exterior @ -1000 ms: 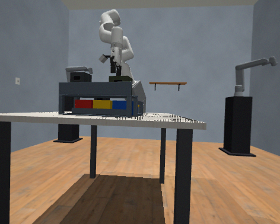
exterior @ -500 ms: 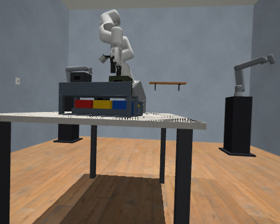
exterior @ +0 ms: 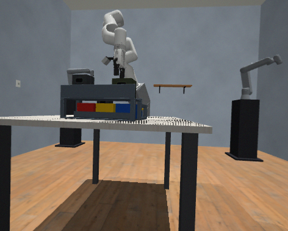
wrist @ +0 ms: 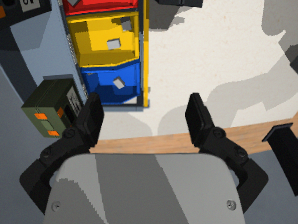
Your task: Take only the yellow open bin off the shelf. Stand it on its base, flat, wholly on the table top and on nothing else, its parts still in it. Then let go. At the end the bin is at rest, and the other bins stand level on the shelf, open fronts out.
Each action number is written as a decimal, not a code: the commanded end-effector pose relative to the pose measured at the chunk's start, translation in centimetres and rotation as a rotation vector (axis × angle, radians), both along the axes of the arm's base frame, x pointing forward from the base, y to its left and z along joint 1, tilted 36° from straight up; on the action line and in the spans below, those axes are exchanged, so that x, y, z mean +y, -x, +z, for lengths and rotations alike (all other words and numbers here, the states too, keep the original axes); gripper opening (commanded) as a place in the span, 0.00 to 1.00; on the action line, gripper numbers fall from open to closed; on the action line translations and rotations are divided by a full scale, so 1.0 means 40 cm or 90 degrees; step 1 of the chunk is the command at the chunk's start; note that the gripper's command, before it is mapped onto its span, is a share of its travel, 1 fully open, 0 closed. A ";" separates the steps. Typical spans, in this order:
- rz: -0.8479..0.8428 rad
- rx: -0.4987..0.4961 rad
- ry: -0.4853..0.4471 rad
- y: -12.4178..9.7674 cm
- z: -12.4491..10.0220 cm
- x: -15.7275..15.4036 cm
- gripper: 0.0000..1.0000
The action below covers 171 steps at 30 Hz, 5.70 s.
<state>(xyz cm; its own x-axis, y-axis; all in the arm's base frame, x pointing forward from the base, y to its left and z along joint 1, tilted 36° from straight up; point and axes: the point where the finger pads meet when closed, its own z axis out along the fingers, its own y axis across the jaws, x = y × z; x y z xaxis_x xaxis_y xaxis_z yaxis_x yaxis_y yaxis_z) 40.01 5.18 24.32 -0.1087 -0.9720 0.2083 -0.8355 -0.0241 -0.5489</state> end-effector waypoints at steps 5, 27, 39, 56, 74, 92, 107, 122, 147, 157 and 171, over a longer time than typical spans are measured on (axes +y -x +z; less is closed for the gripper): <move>0.000 -0.002 -0.001 -0.001 0.003 0.001 1.00; 0.000 -0.002 -0.001 -0.054 -0.085 -0.026 1.00; 0.000 -0.002 0.000 -0.045 -0.071 -0.022 1.00; 0.000 -0.002 0.000 -0.041 -0.063 -0.020 1.00; 0.000 -0.002 -0.001 -0.039 -0.059 -0.018 1.00; 0.000 -0.002 -0.001 -0.038 -0.057 -0.018 1.00; 0.000 -0.002 -0.001 -0.112 -0.168 -0.050 1.00; 0.000 -0.002 0.000 -0.171 -0.258 -0.076 1.00; 0.000 -0.002 0.000 -0.156 -0.237 -0.070 1.00; 0.000 -0.002 0.000 -0.151 -0.228 -0.067 1.00; 0.000 -0.002 0.000 -0.148 -0.223 -0.066 1.00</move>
